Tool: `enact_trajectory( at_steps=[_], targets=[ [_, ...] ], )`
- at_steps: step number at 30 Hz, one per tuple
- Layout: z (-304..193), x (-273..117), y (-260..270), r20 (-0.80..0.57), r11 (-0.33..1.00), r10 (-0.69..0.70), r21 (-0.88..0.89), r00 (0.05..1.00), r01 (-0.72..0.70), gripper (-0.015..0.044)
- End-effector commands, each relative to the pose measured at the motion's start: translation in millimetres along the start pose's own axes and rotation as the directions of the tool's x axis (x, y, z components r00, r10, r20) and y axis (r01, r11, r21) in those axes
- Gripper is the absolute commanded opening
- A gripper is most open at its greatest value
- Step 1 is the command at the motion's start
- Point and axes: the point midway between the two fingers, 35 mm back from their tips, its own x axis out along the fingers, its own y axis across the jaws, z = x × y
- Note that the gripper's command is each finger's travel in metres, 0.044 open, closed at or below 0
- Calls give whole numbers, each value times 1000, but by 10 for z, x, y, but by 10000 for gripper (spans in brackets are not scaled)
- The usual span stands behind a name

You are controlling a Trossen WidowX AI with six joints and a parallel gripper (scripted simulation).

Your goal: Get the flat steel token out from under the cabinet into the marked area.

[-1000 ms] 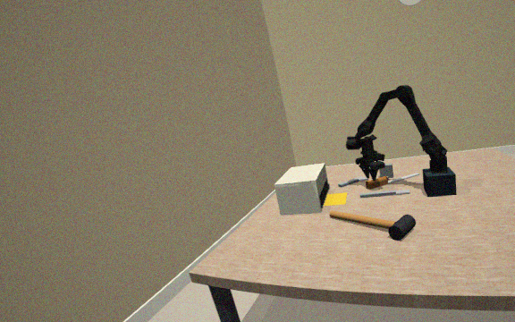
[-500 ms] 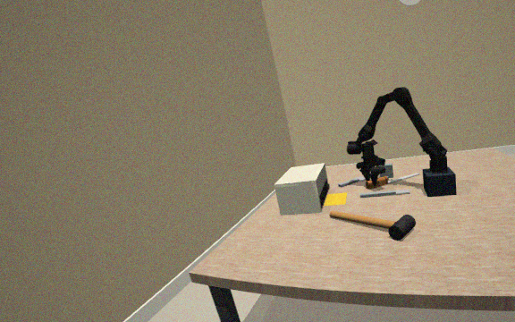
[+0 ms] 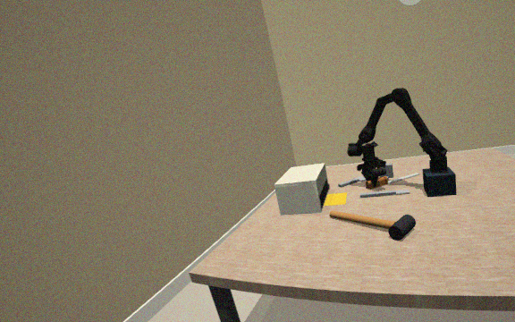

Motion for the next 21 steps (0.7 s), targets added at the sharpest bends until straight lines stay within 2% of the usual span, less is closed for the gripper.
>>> enact_trajectory(
  at_steps=[1,8,12,21],
  targets=[
    [-1,-3,2,0,1000,1,0,1000,-1,152],
    [-1,-3,2,0,1000,1,0,1000,-1,105],
    [-1,-3,2,0,1000,1,0,1000,-1,0],
    [14,-166,-40,7,1000,-5,3,1000,5,0]
  ],
)
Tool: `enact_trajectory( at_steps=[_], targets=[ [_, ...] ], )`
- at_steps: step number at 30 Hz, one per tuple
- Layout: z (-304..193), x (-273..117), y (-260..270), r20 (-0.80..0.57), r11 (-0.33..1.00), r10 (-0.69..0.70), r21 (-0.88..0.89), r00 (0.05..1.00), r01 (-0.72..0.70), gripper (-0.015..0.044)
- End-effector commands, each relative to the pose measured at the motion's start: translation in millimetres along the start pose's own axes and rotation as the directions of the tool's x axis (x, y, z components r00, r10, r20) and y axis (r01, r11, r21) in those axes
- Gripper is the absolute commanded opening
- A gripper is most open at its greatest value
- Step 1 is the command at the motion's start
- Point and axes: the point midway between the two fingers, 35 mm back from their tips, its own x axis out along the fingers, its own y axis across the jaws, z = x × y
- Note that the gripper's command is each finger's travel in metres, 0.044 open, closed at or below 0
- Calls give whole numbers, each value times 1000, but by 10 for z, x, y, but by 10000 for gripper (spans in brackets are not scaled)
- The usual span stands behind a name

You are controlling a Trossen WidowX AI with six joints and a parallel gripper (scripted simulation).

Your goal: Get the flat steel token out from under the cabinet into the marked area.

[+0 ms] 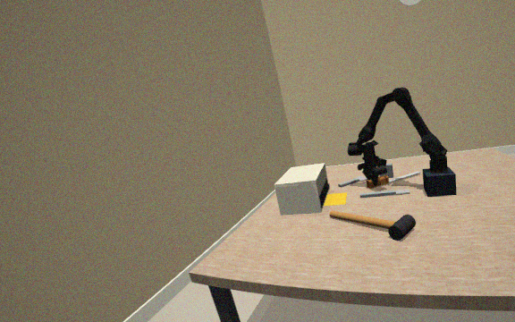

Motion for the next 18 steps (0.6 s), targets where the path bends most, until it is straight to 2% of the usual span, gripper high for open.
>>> enact_trajectory(
  at_steps=[1,18],
  targets=[
    [-2,-120,2,-2,1000,15,5,1000,-15,0],
    [24,-458,-87,-2,1000,15,5,1000,-15,0]
  ],
)
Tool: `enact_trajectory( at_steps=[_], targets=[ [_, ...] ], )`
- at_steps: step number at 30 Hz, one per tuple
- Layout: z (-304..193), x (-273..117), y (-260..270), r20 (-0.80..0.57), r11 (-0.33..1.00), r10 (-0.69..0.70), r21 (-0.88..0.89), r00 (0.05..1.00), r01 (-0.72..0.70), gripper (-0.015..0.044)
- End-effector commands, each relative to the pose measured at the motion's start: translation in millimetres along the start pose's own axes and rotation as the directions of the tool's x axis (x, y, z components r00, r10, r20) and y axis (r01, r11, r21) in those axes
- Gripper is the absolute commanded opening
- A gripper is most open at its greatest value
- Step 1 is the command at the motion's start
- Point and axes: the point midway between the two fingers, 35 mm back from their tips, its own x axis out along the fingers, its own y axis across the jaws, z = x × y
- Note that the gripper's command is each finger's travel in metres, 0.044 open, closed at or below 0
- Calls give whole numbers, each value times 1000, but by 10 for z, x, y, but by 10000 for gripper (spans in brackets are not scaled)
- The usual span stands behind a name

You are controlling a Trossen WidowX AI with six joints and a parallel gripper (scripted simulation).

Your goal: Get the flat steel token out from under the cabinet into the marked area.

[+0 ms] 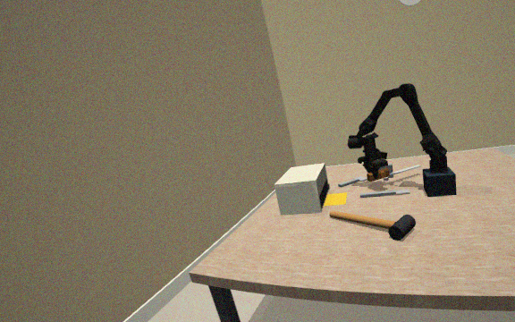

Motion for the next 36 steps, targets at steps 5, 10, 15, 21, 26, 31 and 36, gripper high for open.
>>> enact_trajectory(
  at_steps=[5,10,15,21,26,31,36],
  targets=[
    [8,-191,-23,-1,1000,13,5,1000,-13,0],
    [20,-290,-56,-1,1000,13,5,1000,-13,0],
    [34,-390,-89,-1,1000,12,5,1000,-12,0],
    [51,-509,-130,-1,1000,12,5,1000,-12,0],
    [66,-608,-165,0,1000,12,5,1000,-12,0],
    [80,-708,-198,0,1000,12,5,1000,-12,0],
    [85,-808,-218,0,1000,12,5,1000,-12,0]
  ],
)
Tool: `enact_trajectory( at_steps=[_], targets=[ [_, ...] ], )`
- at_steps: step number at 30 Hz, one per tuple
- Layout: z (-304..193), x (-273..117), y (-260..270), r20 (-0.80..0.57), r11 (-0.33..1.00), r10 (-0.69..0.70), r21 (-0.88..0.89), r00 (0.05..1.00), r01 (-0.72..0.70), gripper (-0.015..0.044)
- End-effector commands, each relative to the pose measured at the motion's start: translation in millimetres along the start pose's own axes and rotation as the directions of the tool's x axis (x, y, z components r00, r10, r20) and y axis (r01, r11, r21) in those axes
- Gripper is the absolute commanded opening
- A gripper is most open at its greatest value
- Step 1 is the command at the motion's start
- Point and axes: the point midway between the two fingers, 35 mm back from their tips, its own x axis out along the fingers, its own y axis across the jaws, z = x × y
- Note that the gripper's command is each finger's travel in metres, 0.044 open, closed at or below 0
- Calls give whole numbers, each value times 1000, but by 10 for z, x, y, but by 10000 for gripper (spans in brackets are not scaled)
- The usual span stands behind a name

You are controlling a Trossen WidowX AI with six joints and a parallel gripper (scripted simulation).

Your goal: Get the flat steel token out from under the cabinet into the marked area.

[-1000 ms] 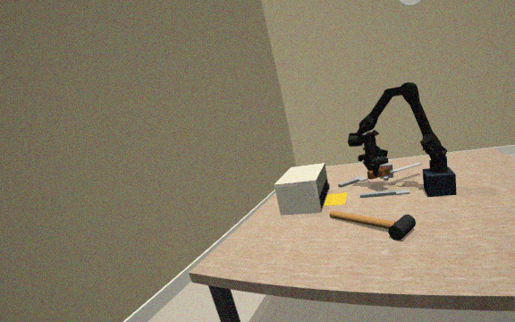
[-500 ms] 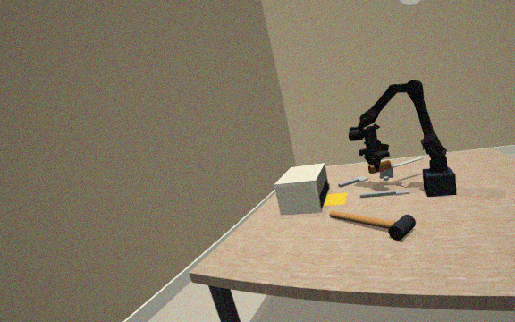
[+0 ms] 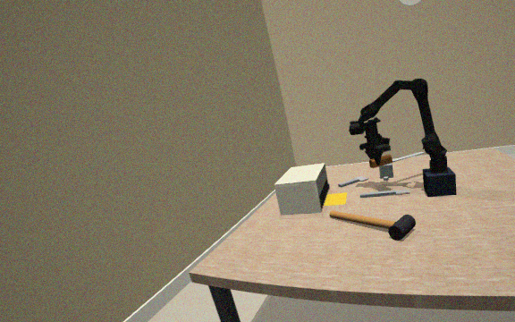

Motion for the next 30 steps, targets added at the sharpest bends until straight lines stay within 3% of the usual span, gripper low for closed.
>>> enact_trajectory(
  at_steps=[1,30],
  targets=[
    [-11,-121,14,-4,1000,16,5,1000,-16,0],
    [-133,-241,314,-5,1000,18,-25,1000,-18,0]
  ],
)
